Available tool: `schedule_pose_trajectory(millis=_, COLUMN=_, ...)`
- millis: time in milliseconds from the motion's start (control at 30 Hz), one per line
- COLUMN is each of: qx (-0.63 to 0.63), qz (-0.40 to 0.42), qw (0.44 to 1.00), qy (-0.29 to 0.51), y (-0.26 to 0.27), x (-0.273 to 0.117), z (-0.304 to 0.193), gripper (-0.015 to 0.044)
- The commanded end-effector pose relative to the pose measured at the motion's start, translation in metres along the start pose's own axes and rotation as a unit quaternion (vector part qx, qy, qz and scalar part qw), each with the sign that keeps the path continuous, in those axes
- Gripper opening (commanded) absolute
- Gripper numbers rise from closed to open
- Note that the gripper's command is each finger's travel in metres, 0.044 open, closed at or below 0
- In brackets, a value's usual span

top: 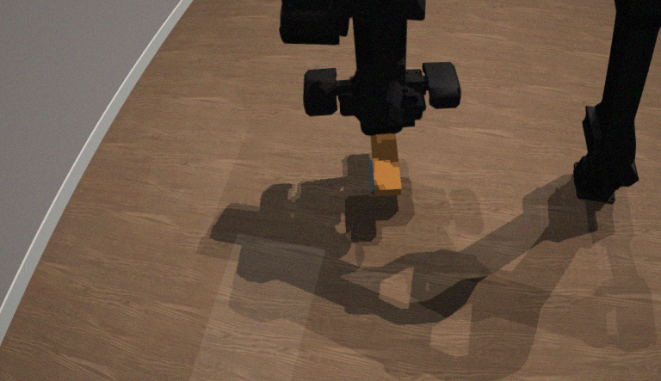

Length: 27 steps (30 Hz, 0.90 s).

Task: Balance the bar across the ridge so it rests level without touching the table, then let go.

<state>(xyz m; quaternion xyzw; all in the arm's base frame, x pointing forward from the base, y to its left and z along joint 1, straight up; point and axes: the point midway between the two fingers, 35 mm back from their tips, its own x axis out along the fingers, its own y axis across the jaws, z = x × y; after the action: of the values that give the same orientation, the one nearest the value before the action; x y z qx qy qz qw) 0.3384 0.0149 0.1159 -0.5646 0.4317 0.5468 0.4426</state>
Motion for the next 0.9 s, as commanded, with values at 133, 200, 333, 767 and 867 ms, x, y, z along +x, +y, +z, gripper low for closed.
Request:
schedule_pose_trajectory(millis=133, qx=-0.002, qz=-0.001, qw=1.0, qy=-0.002, y=-0.0003, x=0.0008, z=0.0008, gripper=0.0)
schedule_pose_trajectory(millis=200, qx=-0.002, qz=-0.001, qw=1.0, qy=-0.002, y=-0.0003, x=0.001, z=0.0008, gripper=0.0)
schedule_pose_trajectory(millis=333, qx=-0.002, qz=-0.001, qw=1.0, qy=-0.002, y=-0.0002, x=0.0013, z=0.0008, gripper=0.0)
schedule_pose_trajectory(millis=767, qx=-0.002, qz=-0.001, qw=1.0, qy=-0.002, y=0.0, x=0.0024, z=0.0007, gripper=0.0)
schedule_pose_trajectory(millis=867, qx=-0.002, qz=-0.001, qw=1.0, qy=-0.002, y=0.0, x=0.0026, z=0.0007, gripper=0.0)
